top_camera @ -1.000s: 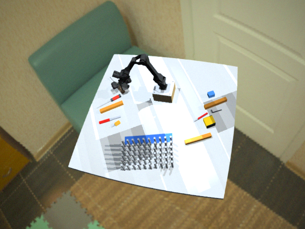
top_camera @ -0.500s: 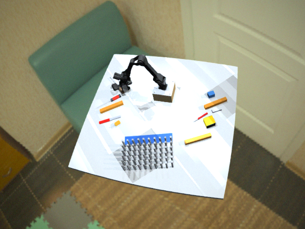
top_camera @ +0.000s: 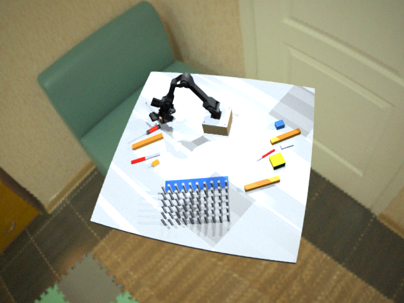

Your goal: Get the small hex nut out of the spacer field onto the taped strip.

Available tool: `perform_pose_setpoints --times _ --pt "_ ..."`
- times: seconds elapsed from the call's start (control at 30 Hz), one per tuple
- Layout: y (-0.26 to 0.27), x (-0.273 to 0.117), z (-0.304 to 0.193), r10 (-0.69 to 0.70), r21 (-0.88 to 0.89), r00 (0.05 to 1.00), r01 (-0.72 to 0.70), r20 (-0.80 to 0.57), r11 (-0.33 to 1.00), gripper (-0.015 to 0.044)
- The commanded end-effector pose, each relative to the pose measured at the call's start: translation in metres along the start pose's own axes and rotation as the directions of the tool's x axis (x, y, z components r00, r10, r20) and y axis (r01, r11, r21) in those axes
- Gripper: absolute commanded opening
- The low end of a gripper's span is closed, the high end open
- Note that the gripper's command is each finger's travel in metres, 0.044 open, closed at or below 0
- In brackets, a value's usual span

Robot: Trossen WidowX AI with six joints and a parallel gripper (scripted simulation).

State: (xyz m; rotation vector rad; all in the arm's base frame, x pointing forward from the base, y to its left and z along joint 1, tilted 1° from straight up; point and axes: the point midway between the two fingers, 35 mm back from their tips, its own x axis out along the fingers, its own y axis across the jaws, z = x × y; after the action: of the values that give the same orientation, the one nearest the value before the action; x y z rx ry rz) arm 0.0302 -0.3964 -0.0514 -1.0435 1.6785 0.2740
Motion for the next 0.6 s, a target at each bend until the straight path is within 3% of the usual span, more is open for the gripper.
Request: perform_pose_setpoints --times 0.0,0.37,0.57 --pt "0.002 0.002 0.001 0.007 -0.004 1.000 -0.007 0.001 1.000 0.0233" --pt "0.002 0.002 0.001 0.007 -0.004 1.000 -0.007 0.001 1.000 0.0160" --pt "-0.013 -0.021 -0.016 0.006 -0.004 1.000 -0.006 0.000 1.000 0.0003"
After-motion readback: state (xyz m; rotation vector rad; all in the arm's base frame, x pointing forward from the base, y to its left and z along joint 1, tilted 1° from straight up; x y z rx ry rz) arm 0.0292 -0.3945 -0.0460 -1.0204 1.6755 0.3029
